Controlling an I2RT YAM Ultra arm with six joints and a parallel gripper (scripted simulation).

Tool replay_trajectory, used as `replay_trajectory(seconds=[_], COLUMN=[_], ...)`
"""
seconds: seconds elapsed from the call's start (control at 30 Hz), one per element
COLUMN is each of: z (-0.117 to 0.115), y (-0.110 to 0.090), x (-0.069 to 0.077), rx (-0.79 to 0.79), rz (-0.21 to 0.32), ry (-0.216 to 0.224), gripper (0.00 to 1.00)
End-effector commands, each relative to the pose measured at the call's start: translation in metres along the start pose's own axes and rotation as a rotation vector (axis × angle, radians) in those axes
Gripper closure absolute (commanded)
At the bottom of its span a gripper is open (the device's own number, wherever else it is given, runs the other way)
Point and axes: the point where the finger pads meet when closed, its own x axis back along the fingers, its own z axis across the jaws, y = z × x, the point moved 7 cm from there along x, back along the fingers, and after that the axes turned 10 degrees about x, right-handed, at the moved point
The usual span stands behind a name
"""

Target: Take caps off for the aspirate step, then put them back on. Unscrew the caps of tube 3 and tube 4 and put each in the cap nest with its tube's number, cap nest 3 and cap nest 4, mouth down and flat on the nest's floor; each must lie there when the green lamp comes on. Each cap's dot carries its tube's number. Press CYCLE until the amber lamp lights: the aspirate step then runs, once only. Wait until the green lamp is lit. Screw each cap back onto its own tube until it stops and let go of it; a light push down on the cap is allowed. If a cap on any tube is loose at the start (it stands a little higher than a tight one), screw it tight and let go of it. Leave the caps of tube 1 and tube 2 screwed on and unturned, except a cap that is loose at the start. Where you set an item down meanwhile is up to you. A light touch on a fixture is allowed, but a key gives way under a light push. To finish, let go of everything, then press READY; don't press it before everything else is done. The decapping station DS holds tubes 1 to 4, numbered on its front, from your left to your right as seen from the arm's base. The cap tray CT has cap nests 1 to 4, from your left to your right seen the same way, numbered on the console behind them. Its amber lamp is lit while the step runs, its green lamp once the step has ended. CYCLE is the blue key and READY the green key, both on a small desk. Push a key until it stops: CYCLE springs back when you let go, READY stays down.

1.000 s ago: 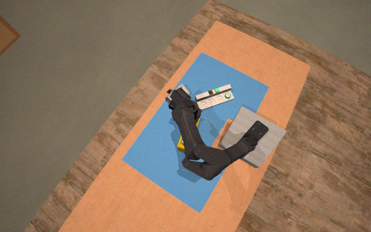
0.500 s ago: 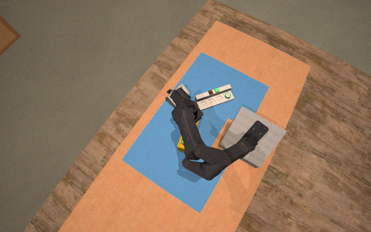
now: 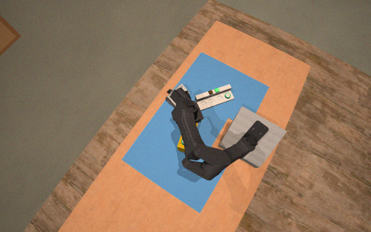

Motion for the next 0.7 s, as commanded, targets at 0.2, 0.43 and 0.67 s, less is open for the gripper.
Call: replay_trajectory(seconds=[0.2, 0.43, 0.67], z=[-0.0007, -0.0007, -0.0007], y=[0.0025, 0.0025, 0.0025], x=[0.0040, 0.0044, 0.0049], rx=[-0.035, 0.005, 0.285], rz=[-0.016, -0.016, -0.016], ry=[0.005, 0.005, 0.003], gripper=[0.51, 0.51, 0.51])
